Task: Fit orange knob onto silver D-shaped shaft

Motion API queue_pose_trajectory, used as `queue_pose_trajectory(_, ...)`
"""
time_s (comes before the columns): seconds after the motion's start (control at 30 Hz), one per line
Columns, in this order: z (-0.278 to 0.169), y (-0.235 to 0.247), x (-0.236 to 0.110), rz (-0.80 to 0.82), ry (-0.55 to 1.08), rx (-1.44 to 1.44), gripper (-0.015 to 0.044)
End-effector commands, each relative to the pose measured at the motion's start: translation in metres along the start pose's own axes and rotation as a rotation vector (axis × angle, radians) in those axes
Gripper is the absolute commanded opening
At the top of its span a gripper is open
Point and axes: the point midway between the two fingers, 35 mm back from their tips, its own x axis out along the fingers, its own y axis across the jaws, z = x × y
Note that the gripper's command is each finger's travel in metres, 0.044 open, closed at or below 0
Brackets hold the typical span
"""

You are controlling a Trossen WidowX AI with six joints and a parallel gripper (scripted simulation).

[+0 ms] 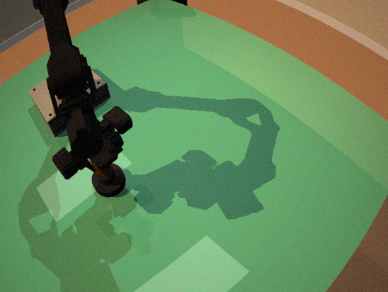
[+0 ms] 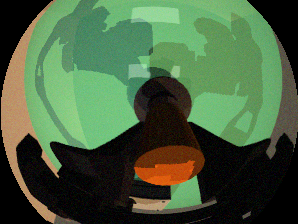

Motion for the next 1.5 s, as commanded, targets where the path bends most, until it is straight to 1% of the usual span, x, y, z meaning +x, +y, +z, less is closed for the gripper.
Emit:
queue_pose_trajectory(0.0,0.0006,-0.0006,-0.0001,-0.001,-0.001,-0.113,0.0000)
queue_pose_trajectory(0.97,-0.0001,0.0000,0.0043,-0.001,-0.001,-0.124,0.0000)
queue_pose_trajectory(1.17,0.0001,-0.0005,-0.0012,-0.001,-0.001,-0.124,0.0000)
queue_pose_trajectory(1.27,0.0002,-0.0005,-0.0013,-0.001,-0.001,-0.178,0.0000)
queue_pose_trajectory(1.4,-0.0002,-0.0004,0.0001,-0.001,0.000,-0.323,0.0000)
queue_pose_trajectory(1.47,-0.0008,-0.0003,0.0014,-0.001,0.000,-0.333,0.0000)
